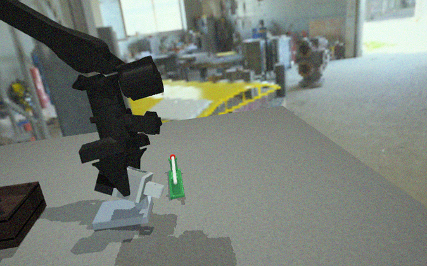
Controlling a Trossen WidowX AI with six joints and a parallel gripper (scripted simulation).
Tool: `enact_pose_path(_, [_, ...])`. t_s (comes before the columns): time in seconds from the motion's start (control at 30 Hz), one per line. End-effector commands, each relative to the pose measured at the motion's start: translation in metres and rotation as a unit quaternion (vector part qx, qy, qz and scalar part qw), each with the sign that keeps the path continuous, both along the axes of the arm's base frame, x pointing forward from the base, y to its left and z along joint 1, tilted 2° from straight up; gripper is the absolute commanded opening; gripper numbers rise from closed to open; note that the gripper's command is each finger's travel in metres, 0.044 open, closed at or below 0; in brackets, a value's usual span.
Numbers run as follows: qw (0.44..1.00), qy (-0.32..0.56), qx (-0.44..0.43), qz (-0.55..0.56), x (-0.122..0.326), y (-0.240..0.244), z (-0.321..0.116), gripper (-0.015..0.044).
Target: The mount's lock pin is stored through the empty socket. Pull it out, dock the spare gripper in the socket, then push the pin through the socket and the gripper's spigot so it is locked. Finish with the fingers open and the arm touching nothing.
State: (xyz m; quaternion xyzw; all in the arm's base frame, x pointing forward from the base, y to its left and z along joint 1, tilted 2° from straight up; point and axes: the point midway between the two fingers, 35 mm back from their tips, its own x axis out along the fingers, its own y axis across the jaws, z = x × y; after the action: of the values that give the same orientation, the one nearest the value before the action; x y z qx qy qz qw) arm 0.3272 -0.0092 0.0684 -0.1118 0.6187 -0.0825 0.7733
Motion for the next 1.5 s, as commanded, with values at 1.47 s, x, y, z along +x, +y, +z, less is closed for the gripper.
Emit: enact_pose_path(1.47, [0.858, 0.212, -0.346, 0.315, -0.09, 0.048, 0.034, 0.0])
